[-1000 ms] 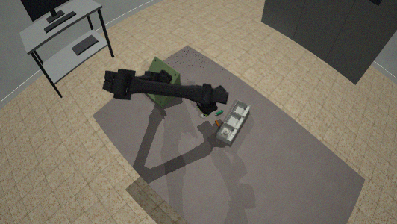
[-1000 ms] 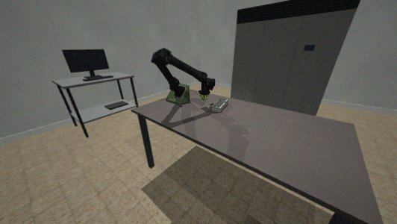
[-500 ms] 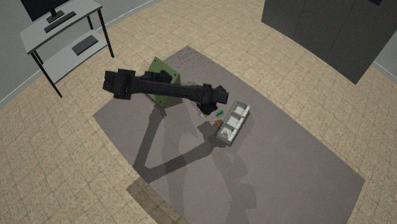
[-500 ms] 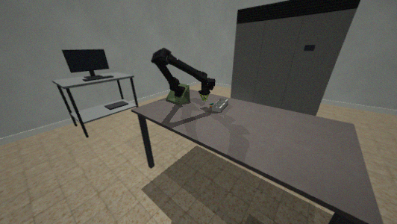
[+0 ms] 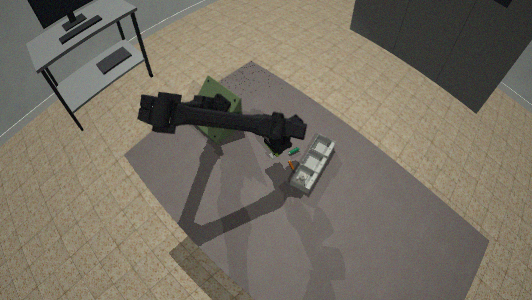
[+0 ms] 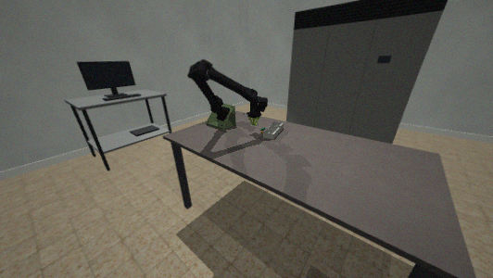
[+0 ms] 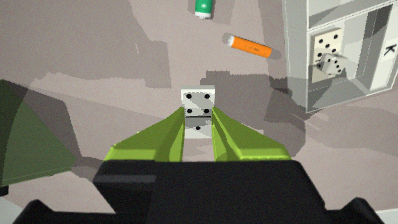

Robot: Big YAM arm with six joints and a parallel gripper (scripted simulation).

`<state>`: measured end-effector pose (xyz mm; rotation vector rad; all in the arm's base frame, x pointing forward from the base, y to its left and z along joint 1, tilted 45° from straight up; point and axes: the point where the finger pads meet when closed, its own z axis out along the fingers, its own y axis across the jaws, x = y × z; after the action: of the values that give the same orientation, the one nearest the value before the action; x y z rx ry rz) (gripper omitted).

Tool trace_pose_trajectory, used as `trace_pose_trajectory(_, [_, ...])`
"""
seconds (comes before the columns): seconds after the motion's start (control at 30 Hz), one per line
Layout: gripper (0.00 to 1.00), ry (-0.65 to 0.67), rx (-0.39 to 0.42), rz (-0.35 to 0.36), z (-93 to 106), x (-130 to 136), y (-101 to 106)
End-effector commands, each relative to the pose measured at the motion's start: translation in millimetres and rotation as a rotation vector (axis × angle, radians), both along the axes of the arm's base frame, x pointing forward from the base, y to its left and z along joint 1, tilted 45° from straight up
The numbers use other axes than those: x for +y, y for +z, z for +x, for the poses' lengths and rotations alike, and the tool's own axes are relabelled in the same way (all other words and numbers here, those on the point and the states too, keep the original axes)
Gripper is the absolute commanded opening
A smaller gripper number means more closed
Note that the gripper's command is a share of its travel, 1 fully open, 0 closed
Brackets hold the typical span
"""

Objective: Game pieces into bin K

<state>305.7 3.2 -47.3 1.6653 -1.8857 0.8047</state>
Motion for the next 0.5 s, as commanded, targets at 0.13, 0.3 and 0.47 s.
trace_pose_trajectory(0.13, [0.20,0.014,-0.059,0.026,22.9,23,17])
trace_pose_trajectory(0.3, [0.20,-0.009,-0.059,0.025,23.7,16,18])
trace_pose_trajectory(0.47, [0.20,-0.003,-0.020,0.009,43.8,11,9])
